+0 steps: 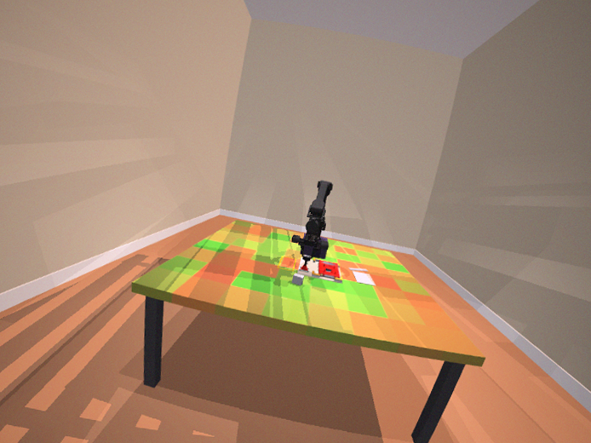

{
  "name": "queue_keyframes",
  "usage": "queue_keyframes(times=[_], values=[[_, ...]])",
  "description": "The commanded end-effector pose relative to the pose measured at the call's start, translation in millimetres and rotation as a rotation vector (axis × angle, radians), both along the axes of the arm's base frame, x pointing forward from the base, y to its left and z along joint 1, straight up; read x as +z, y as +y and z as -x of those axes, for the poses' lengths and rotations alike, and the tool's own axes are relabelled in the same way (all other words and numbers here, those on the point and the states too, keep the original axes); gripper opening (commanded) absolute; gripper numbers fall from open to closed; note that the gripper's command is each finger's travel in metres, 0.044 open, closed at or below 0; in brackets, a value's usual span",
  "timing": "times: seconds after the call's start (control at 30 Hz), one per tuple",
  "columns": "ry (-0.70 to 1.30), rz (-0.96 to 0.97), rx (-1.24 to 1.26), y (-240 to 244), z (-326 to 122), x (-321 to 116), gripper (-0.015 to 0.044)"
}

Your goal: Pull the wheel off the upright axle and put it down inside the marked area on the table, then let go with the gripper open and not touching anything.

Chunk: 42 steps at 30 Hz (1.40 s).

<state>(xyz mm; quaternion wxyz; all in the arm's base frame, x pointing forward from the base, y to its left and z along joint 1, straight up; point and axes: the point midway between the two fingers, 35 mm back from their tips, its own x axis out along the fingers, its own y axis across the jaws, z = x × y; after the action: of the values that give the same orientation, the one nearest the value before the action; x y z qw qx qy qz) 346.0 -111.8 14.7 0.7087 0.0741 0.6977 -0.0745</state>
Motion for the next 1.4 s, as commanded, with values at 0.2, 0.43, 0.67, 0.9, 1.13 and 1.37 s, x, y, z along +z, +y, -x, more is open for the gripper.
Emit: queue_keyframes(times=[0.2, 0.43, 0.67, 0.9, 1.13, 1.37], values=[[-0.005, 0.001, 0.004, 0, 0, 15, 0.0], [-0.005, 0.001, 0.004, 2, 5, 38, 0.0], [0.001, 0.001, 0.001, -21, 19, 32, 0.0], [-0.001, 0.005, 0.001, -53, 45, 35, 0.0], [0.0, 0.008, 0.003, -79, 74, 37, 0.0], [0.0, 0.008, 0.004, -82, 76, 28, 0.0]])
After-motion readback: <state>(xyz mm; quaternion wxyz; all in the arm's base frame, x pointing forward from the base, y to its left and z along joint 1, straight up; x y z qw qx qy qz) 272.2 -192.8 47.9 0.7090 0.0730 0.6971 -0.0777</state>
